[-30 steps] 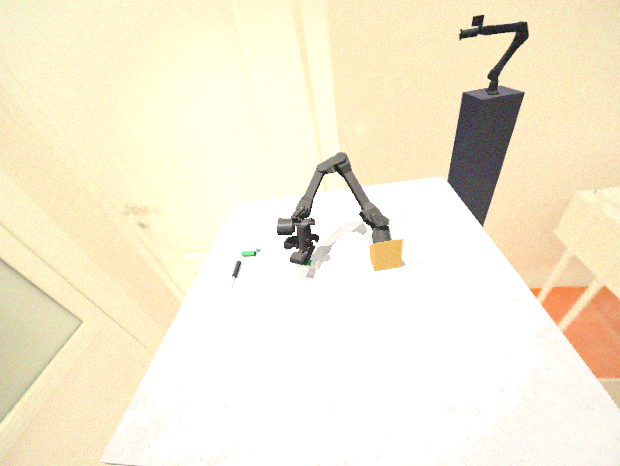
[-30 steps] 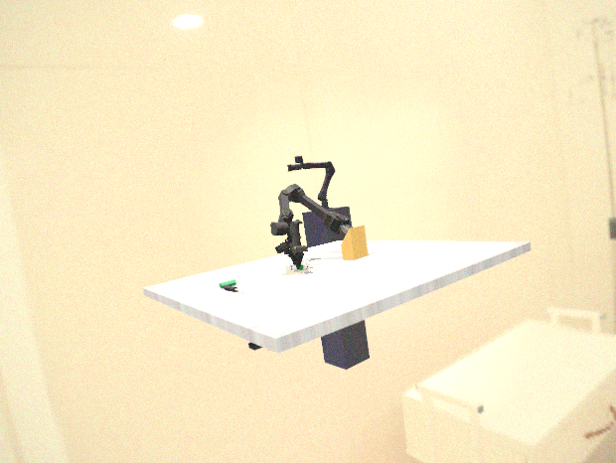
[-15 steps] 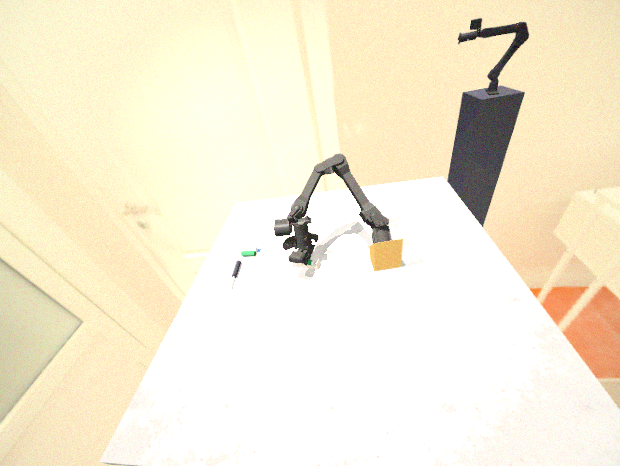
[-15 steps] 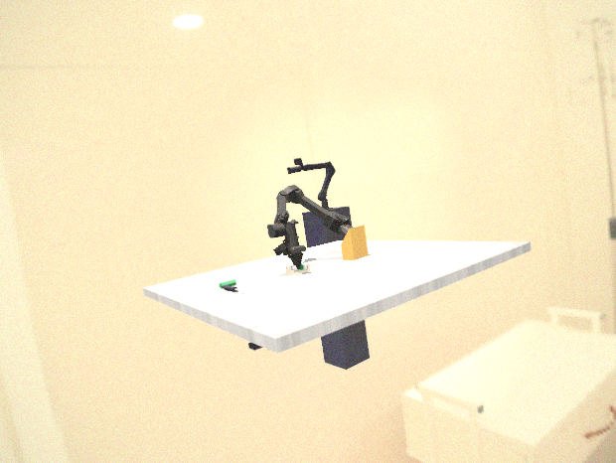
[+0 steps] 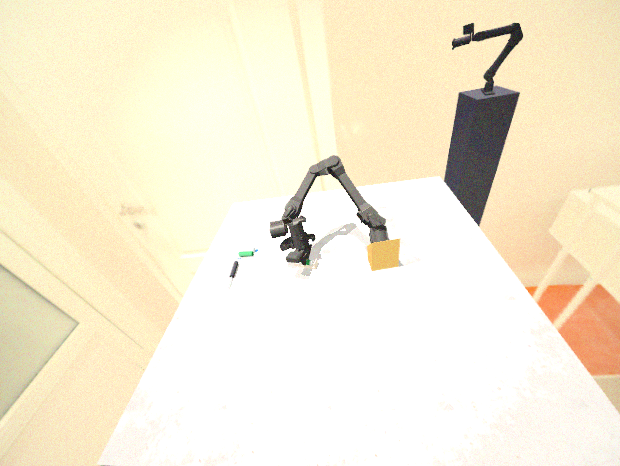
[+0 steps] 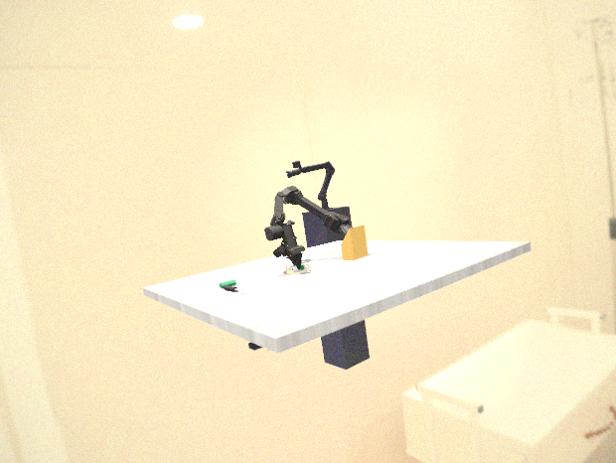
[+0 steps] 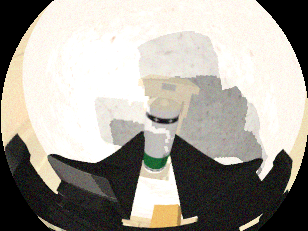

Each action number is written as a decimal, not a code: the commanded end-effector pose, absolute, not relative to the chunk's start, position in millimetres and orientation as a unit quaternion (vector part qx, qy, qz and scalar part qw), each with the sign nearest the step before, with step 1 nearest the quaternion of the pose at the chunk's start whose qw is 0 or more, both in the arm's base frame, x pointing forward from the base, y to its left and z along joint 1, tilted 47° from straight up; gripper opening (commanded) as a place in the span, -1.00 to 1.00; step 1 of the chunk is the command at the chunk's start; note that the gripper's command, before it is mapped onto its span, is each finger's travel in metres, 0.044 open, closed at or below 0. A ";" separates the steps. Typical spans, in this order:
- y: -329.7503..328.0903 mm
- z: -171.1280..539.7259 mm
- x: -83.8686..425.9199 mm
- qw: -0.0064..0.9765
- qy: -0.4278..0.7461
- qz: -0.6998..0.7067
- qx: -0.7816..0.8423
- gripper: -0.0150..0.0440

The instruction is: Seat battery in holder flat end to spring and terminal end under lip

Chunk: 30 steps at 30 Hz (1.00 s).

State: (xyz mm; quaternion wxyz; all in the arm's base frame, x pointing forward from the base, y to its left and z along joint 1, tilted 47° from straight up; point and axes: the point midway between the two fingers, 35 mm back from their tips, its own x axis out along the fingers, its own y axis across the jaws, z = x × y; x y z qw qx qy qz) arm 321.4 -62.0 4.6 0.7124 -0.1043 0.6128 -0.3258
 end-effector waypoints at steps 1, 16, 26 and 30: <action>-65.4 0.9 315.8 0.701 0.625 -0.328 -0.101 -0.22; -66.1 1.6 318.3 0.702 0.626 -0.325 -0.099 -0.22; -67.1 3.7 323.9 0.704 0.624 -0.325 -0.100 -0.22; -67.8 5.2 327.7 0.705 0.622 -0.325 -0.100 -0.22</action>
